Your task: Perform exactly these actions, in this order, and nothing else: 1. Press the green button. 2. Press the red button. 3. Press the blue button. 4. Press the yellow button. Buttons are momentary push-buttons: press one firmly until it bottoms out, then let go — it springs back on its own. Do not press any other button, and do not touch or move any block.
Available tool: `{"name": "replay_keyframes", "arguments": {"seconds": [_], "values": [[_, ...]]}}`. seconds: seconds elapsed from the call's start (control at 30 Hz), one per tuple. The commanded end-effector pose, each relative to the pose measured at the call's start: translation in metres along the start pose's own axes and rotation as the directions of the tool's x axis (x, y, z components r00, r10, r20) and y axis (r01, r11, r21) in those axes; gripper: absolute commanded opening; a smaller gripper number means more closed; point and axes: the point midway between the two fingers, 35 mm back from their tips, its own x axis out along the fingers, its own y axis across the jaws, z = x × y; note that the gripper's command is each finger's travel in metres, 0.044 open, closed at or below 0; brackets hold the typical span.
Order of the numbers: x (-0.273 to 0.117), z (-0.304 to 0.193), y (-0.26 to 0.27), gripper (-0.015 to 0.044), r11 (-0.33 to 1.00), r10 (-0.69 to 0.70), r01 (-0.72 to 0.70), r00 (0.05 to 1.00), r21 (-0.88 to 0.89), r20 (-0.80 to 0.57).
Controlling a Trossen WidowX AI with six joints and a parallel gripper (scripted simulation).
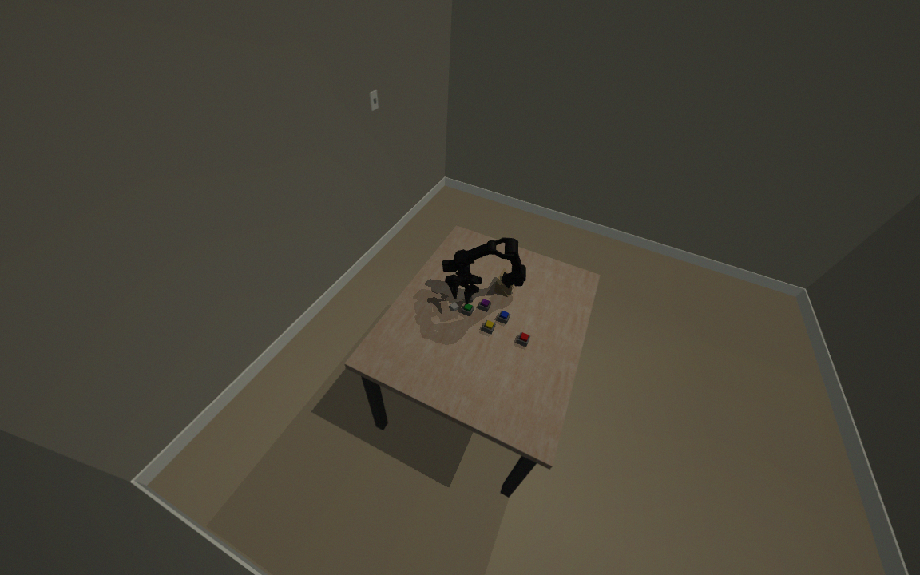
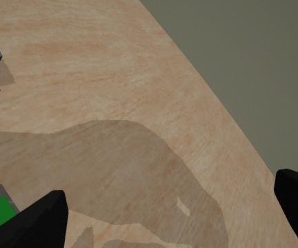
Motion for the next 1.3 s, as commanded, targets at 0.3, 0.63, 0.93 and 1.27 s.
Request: {"name": "replay_keyframes", "arguments": {"seconds": [0.3,0.63,0.93,1.27], "values": [[0.009,0.012,0.005,0.0400,0.810,0.450,-0.254,0.848,0.529,-0.282],[-0.011,0.055,-0.007,0.0400,0.536,0.676,0.299,0.408,0.790,-0.613],[-0.013,0.058,-0.008,0.0400,0.530,0.678,0.339,0.381,0.777,-0.628],[0.000,0.038,0.012,0.0295,0.530,0.678,0.339,0.382,0.777,-0.628]]}}
